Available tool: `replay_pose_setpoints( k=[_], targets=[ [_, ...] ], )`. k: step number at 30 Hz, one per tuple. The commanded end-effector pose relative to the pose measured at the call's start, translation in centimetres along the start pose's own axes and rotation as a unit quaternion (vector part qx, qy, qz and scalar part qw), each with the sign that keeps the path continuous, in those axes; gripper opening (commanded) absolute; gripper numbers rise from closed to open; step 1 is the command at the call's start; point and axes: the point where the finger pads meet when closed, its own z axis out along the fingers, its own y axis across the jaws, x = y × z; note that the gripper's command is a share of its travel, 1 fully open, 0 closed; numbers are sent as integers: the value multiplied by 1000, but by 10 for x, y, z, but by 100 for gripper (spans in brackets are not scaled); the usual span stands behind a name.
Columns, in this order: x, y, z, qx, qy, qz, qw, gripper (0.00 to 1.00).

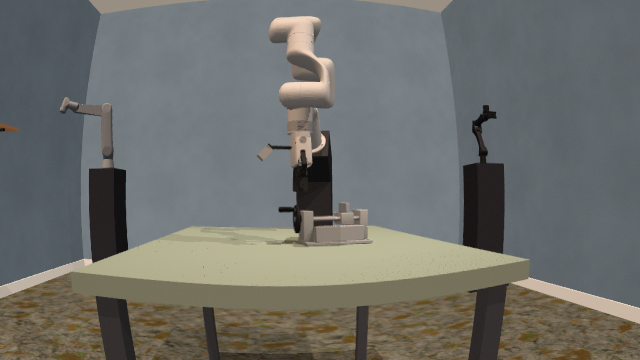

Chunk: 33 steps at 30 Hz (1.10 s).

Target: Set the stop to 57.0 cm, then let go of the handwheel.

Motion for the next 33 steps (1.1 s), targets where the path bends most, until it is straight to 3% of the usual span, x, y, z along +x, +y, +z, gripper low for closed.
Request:
replay_pose_setpoints(
  k=[1,23,33],
  targets=[
    [0,-1,-1,1,0,0,1000,57],
    [40,63,-1,1,0,0,1000,57],
    [42,66,-1,1,0,0,1000,57]
  ],
)
